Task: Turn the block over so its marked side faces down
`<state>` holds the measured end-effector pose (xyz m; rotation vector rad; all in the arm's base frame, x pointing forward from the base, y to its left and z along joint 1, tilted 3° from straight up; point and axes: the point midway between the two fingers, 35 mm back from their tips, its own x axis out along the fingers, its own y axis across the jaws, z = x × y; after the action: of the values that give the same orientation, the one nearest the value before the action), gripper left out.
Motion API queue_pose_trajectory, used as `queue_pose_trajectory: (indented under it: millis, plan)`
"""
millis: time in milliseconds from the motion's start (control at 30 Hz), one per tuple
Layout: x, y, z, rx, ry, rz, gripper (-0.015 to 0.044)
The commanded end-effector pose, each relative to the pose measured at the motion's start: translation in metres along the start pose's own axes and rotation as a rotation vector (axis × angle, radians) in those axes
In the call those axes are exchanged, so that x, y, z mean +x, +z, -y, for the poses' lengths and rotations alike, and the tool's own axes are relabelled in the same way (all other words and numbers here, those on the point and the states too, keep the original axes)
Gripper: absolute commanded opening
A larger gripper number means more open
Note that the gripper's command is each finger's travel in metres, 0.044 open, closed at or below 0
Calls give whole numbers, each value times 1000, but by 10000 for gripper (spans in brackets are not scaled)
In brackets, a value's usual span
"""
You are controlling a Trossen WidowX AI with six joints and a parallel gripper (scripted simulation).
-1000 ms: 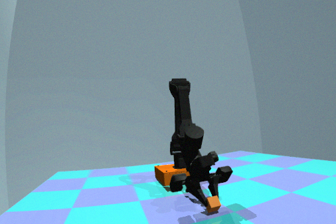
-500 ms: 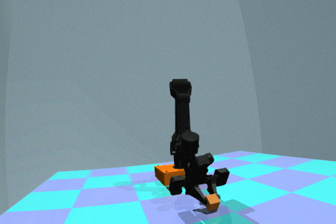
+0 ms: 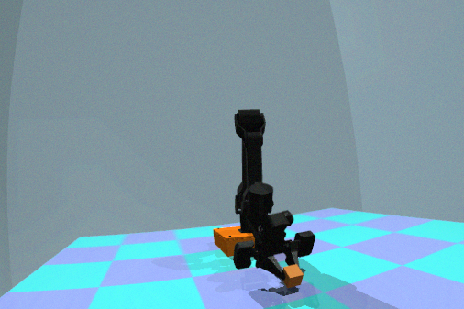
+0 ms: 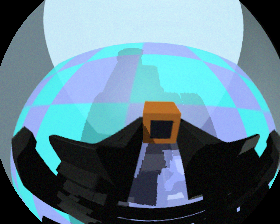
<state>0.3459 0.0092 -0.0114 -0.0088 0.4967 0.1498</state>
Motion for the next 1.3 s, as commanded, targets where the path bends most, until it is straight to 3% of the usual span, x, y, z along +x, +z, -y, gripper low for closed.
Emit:
queue_pose_trajectory:
  millis: [0, 67, 633, 1267]
  plan:
    - [0, -2, -1, 6, 4, -2, 0]
    - [0, -2, -1, 6, 4, -2, 0]
    - [0, -2, -1, 6, 4, -2, 440]
    - [0, -2, -1, 6, 4, -2, 440]
